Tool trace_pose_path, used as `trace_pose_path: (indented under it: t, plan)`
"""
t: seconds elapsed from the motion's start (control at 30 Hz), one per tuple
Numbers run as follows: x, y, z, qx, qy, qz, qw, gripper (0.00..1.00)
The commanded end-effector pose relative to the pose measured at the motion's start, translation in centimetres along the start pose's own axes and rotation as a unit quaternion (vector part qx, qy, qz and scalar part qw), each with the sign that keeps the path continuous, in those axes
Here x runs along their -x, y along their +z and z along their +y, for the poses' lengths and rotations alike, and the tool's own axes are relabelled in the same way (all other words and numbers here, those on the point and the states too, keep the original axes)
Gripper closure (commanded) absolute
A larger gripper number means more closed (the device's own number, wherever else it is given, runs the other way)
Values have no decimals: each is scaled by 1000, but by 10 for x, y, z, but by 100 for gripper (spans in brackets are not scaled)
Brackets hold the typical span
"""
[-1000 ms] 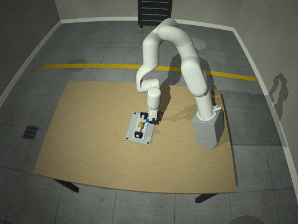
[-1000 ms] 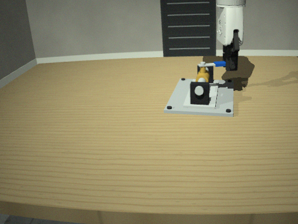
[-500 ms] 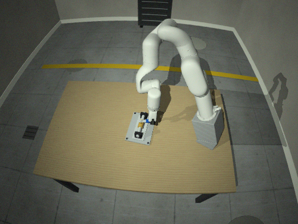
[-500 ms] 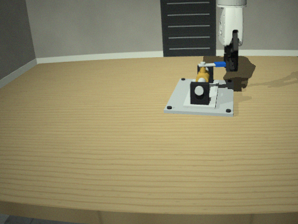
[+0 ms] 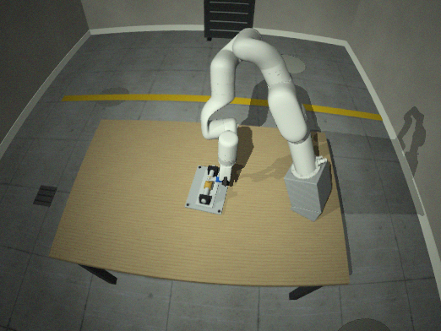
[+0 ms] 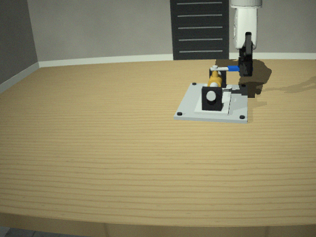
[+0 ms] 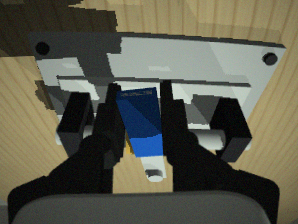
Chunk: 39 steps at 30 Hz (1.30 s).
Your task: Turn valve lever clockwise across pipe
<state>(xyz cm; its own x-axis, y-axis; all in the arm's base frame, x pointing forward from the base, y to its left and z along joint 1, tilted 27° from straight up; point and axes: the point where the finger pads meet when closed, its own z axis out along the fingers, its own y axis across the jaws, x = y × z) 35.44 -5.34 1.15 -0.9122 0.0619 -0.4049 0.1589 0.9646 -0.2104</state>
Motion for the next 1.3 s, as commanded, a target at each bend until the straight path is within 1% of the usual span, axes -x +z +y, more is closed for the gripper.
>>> trace_pose_path:
  t: [0.0,0.1,0.53,1.03,1.27]
  plan:
    - [0,-1,8,5,17,0,1000,100]
    - [0,-1,10,5,30,0,1000,100]
    - [0,-1,10,5,30,0,1000,100]
    - [1,-1,15,5,62,0,998,100]
    - [1,-1,16,5,64,1,998,100]
